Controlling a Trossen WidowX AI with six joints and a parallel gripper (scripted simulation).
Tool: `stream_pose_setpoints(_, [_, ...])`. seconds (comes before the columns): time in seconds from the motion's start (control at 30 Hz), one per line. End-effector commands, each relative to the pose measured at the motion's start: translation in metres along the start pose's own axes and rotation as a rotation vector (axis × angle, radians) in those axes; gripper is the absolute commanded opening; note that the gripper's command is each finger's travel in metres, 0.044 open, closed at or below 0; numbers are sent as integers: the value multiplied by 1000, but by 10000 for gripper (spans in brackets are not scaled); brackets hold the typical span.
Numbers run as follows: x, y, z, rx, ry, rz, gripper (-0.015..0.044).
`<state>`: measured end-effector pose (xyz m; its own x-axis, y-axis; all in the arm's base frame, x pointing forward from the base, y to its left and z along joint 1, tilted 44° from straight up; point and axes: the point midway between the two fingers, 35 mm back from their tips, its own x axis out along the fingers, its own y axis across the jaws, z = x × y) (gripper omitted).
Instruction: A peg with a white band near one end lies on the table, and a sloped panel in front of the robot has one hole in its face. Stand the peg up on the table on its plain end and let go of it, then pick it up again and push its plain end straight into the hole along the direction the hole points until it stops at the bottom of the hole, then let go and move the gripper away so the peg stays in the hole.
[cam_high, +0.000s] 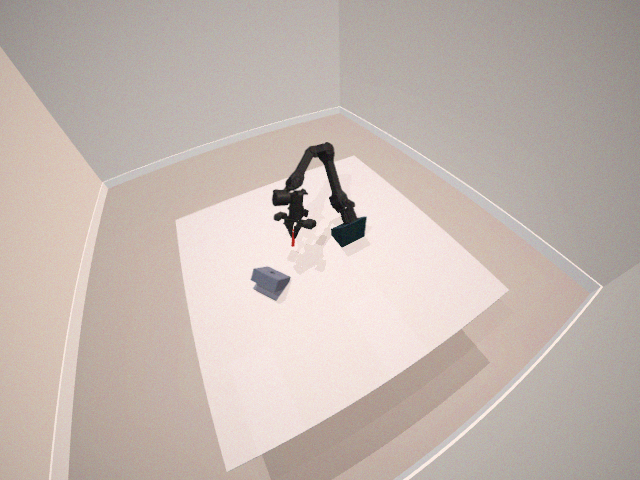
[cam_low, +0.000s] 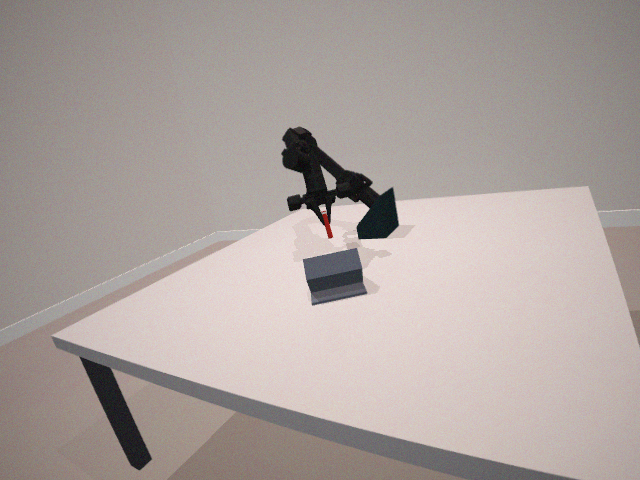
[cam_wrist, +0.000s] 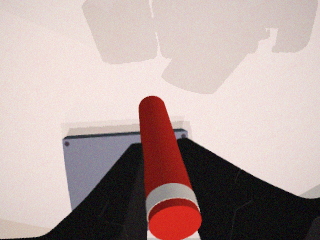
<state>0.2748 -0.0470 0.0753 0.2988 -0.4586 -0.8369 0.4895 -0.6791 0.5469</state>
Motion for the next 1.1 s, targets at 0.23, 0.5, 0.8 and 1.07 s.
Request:
stream_pose_setpoints(0.23, [6,1,-16,-45,75,10,0])
stream_pose_setpoints(0.5, [9,3,-28,-75,130,26,0])
stream_pose_setpoints(0.8, [11,6,-41,-110,192,48,0])
stream_pose_setpoints(1.07, [12,9,-52,-142,246,71,0])
